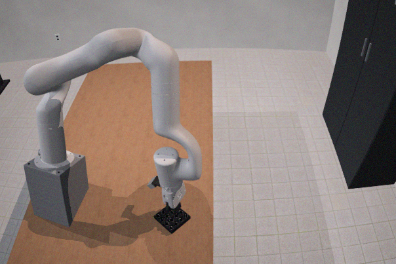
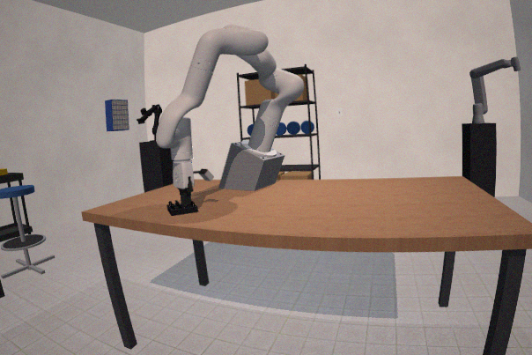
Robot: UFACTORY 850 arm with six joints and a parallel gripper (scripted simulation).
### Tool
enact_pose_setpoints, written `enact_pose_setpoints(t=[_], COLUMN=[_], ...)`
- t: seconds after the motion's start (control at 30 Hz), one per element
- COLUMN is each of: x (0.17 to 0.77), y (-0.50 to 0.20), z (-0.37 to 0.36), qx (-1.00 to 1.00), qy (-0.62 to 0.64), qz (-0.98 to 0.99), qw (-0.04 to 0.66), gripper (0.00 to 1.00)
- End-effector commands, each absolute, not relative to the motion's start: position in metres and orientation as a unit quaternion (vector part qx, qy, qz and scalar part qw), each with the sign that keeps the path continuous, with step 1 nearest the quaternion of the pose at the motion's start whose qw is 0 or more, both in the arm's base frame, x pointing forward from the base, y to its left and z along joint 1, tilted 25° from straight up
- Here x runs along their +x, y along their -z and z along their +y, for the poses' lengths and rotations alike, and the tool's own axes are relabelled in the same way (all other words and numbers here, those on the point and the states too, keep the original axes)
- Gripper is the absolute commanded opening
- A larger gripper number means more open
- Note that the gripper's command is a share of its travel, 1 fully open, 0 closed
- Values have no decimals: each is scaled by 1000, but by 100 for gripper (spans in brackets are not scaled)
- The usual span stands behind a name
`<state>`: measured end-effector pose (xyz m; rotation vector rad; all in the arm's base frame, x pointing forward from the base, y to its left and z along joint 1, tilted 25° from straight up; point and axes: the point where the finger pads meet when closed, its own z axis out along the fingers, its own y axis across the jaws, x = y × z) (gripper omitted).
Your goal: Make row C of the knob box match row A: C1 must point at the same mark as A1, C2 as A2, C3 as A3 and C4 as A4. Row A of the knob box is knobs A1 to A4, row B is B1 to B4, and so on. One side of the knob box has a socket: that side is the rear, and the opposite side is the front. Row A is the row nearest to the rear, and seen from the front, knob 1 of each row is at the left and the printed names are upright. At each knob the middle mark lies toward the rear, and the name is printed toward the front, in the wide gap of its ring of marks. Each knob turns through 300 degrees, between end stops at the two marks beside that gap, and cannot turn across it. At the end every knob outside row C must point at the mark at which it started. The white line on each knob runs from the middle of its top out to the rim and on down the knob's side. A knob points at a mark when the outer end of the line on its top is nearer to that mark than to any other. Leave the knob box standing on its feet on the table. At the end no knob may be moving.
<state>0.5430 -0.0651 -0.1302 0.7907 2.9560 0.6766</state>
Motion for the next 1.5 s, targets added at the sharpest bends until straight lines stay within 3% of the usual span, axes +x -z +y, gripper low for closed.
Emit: enact_pose_setpoints(t=[0.0,1.33,1.37,1.47], x=[544,544,544,544], y=[130,130,130,130], z=[-66,-66,-66,-66], qx=[296,362,362,362], qy=[-215,-213,-213,-213], qz=[930,907,907,907], qw=[-14,-29,-29,-29], gripper=[8,8,19,19])
